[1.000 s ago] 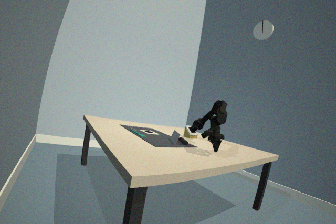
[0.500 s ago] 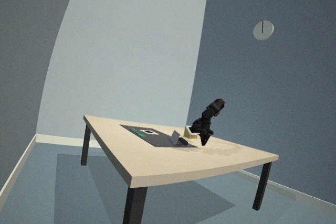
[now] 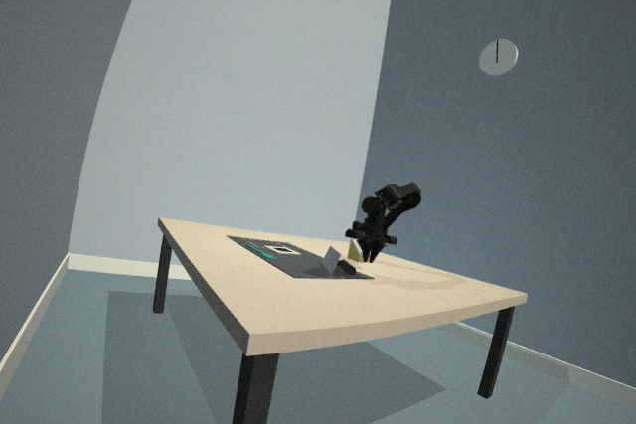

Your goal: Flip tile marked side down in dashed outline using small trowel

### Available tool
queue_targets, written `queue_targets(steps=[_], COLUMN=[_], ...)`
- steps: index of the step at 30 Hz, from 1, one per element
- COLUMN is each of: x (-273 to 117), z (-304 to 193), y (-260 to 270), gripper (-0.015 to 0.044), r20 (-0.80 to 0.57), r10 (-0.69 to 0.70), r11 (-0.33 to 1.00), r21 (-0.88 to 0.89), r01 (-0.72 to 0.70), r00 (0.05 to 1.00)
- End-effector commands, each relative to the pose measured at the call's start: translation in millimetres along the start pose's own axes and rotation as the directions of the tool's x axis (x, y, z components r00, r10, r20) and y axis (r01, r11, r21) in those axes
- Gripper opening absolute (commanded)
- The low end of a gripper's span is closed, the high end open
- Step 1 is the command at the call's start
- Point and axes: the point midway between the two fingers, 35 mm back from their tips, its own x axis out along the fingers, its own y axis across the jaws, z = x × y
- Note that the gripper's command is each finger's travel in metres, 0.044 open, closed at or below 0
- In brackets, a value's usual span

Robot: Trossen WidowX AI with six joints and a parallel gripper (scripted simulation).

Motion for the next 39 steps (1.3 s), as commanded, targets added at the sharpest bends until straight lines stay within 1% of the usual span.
queue_targets(steps=[1, 6, 8, 15, 39], x=[-7, -18, -19, -19, -2], z=[19, 38, 41, 41, 53], y=[4, 7, 7, 8, 40], gripper=[0.01, 0.01, 0.01, 0.01, 0.01], r20=[0.029, 0.052, 0.055, 0.055, 0.055], r10=[-0.009, -0.019, -0.02, -0.02, -0.019], r11=[0.989, 0.95, 0.943, 0.943, 0.943], r21=[0.149, 0.311, 0.333, 0.333, 0.332], r01=[0.005, 0.001, 0.001, 0.001, 0.0], r00=[1.0, 0.998, 0.998, 0.998, 0.998])
